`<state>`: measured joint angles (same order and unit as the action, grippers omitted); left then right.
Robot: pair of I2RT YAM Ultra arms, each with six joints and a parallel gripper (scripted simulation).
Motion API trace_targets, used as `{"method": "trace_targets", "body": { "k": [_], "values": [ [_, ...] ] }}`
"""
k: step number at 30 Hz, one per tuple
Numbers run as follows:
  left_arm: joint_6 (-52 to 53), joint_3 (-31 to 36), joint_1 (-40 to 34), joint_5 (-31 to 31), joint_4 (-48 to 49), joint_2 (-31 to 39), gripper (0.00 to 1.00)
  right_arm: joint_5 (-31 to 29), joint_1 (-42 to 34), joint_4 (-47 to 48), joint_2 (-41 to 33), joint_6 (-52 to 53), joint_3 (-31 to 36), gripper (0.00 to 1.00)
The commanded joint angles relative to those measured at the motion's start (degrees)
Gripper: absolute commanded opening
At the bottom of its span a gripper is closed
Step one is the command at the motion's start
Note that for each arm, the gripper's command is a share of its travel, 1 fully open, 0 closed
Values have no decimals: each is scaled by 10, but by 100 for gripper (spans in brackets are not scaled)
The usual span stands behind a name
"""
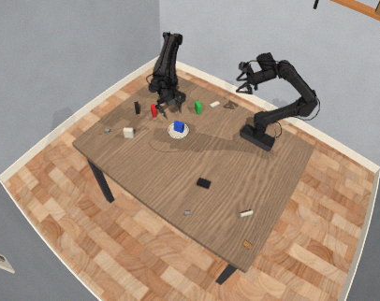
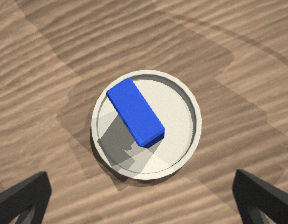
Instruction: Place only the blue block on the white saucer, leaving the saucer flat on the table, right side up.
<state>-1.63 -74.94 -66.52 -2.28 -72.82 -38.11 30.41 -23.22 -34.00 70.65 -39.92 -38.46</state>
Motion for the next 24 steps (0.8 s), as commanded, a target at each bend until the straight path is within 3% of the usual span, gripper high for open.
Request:
{"method": "trace_targets", "body": {
  "k": [1, 7, 13, 24],
  "values": [
    [3, -2, 5, 3, 3, 1, 100, -104, -50, -6, -46, 160, -8, 100],
    [3, -2, 5, 3, 3, 1, 100, -233, -168, -51, -55, 311, -39, 100],
    [3, -2, 5, 3, 3, 1, 100, -293, -231, -84, -32, 382, -74, 100],
    [3, -2, 5, 3, 3, 1, 100, -303, -257, -88, -17, 394, -96, 100]
  ]
}}
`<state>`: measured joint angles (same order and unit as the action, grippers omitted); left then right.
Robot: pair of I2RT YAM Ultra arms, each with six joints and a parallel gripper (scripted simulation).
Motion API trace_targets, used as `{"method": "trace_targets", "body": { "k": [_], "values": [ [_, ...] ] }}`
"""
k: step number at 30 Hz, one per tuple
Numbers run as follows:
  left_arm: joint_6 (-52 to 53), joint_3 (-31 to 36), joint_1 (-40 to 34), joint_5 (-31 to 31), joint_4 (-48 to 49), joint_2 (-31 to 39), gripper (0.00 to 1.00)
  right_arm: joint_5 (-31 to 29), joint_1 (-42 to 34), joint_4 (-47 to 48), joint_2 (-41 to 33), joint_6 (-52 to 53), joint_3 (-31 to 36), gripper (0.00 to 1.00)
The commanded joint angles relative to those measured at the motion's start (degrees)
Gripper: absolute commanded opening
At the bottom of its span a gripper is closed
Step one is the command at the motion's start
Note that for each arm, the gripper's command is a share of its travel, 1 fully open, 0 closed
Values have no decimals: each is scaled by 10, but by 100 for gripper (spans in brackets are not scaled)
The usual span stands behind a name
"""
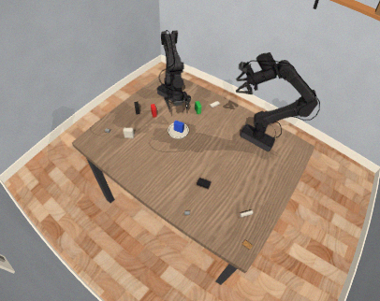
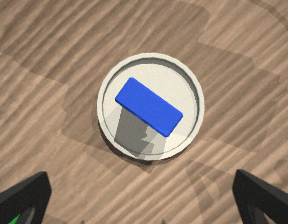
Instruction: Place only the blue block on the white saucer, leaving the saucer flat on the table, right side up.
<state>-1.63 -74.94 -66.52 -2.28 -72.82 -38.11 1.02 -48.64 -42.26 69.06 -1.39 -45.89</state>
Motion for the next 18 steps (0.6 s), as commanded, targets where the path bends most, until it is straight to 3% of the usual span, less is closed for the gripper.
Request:
{"method": "trace_targets", "body": {
  "k": [1, 18],
  "values": [
    [3, -2, 5, 3, 3, 1, 100, -9, -3, -5, -1, 9, -22, 100],
    [3, -2, 5, 3, 3, 1, 100, -9, 0, -6, -3, 9, -16, 100]
  ]
}}
